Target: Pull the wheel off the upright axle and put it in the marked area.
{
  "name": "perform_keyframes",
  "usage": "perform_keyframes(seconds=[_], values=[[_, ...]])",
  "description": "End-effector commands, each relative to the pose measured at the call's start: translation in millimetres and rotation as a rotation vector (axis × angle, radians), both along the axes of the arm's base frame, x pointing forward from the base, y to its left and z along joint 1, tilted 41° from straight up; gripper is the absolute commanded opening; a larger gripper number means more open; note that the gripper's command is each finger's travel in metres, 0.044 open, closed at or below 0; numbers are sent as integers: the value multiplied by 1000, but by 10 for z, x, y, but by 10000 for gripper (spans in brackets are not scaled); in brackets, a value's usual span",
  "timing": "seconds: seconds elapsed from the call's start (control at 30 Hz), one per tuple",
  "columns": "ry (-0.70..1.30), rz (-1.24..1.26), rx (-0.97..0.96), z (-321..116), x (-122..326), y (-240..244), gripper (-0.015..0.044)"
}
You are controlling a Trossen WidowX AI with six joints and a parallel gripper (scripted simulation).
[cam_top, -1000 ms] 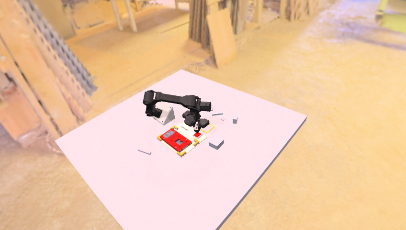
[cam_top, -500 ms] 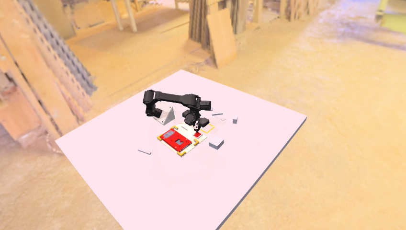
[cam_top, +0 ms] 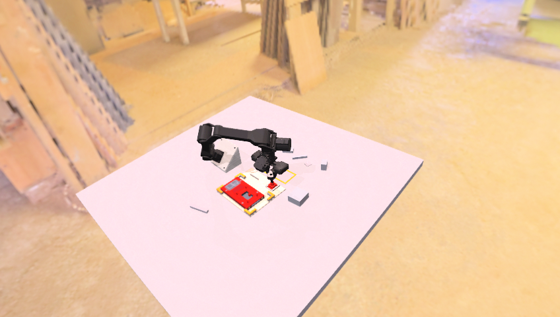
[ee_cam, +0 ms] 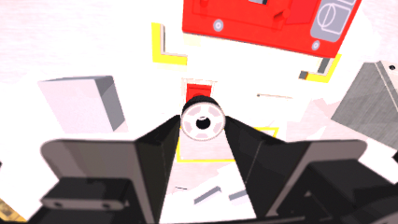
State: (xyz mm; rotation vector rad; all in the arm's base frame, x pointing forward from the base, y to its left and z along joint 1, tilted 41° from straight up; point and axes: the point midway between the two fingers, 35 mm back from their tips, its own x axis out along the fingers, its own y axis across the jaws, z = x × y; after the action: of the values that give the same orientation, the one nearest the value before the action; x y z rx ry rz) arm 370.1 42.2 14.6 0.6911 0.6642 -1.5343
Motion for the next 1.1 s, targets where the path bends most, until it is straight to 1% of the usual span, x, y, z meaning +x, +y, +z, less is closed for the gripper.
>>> perform_keyframes(seconds=[0.0,0.47,0.53,1.07], values=[[-5,-4,5,17,9,17,0],[-4,-4,6,280,10,236,0],[2,1,1,196,-10,207,0],[-1,-1,14,-198,-388,832,0]])
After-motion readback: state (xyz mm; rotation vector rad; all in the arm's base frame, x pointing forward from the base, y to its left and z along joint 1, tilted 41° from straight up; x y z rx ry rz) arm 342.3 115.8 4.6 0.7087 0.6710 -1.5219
